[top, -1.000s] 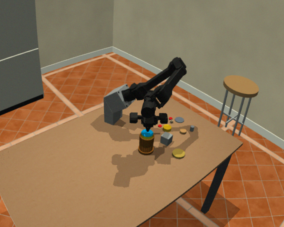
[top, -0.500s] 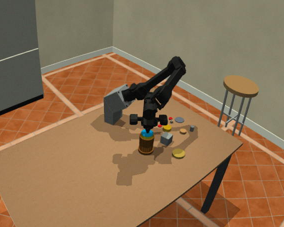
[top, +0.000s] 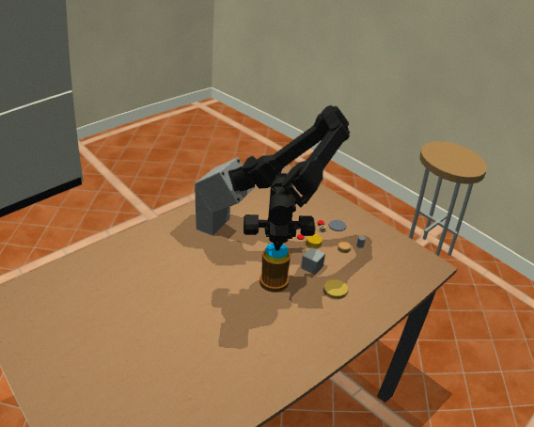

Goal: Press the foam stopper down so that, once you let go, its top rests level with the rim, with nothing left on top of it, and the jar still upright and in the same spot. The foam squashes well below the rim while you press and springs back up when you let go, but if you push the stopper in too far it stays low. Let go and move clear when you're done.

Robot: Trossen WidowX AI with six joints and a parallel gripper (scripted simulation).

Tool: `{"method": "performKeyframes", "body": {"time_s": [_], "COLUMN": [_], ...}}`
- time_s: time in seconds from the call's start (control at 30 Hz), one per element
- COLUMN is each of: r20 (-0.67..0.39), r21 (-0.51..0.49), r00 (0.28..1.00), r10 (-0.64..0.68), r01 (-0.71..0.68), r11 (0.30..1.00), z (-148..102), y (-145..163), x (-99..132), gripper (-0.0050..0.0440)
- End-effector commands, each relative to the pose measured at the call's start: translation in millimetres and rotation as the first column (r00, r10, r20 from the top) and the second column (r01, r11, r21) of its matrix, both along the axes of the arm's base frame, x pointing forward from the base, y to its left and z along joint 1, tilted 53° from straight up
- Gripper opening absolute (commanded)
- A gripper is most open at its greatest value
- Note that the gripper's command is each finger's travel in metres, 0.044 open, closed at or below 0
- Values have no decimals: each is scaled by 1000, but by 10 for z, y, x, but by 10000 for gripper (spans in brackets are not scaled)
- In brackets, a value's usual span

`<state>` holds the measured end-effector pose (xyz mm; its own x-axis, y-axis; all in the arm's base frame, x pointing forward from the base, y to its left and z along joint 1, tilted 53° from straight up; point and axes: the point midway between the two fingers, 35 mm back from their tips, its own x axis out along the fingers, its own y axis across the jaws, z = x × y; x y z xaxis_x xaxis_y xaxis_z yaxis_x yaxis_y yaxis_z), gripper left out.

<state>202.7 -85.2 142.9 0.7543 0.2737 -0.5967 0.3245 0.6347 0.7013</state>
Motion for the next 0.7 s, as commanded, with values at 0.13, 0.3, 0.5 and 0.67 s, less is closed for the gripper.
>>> {"method": "performKeyframes", "body": {"time_s": [0.13,0.3,0.5,0.67], "r20": [3,3,3,3], "r21": [-10,-10,-10,-10], "r00": [1000,1000,1000,1000], "r10": [-3,-3,-3,-3], "r01": [3,3,3,3], "r11": [1000,1000,1000,1000], "z": [12,7,1,-1], "y": [-5,-1,4,6], "x": [1,1,1,1], "gripper": [0,0,0,0]}}
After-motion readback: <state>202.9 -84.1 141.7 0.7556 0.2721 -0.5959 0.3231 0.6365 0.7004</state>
